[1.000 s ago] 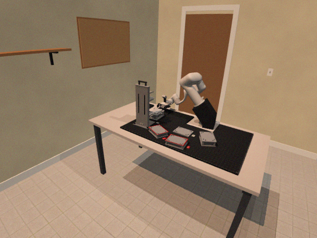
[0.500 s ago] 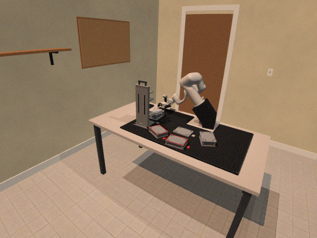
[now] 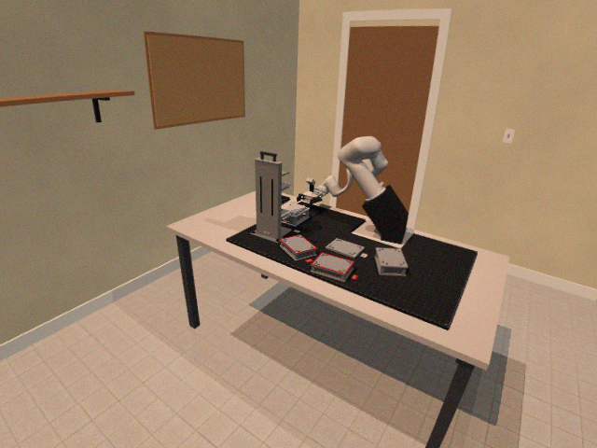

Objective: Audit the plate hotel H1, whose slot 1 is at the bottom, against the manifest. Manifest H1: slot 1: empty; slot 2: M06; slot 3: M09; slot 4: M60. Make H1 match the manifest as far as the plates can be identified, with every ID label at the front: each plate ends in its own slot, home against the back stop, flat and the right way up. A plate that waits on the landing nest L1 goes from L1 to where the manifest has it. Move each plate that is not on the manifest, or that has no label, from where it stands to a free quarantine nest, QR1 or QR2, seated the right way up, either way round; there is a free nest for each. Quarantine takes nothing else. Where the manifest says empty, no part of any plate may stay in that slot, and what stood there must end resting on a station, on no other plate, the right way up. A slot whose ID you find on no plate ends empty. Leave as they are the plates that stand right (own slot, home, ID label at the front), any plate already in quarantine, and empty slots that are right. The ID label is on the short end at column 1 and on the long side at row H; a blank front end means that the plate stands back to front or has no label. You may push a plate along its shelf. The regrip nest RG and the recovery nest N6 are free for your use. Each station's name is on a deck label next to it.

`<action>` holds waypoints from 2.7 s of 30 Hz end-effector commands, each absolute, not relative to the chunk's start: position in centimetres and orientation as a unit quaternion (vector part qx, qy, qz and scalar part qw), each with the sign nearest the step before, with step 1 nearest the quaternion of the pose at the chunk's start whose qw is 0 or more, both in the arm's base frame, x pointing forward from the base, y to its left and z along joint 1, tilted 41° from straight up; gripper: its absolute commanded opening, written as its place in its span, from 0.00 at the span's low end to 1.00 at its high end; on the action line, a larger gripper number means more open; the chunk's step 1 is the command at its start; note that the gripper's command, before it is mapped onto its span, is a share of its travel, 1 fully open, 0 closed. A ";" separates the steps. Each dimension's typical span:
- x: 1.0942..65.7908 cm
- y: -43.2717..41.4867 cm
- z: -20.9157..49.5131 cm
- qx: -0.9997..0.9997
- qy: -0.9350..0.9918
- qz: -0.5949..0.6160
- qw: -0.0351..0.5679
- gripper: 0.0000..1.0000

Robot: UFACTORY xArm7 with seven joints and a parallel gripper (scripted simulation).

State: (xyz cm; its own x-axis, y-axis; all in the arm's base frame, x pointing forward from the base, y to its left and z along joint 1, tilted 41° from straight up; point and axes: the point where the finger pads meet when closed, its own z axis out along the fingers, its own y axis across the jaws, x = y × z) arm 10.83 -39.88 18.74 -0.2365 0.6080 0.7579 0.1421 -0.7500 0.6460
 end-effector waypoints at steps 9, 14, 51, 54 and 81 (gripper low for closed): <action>10.3 -38.5 20.6 0.596 0.315 0.720 0.163 1.00; 10.0 -37.6 21.6 0.596 0.315 0.720 0.163 1.00; 8.5 -32.7 27.6 0.597 0.315 0.720 0.163 1.00; 8.5 -32.7 27.6 0.597 0.315 0.720 0.163 1.00; 8.5 -32.7 27.6 0.713 0.282 0.605 0.215 1.00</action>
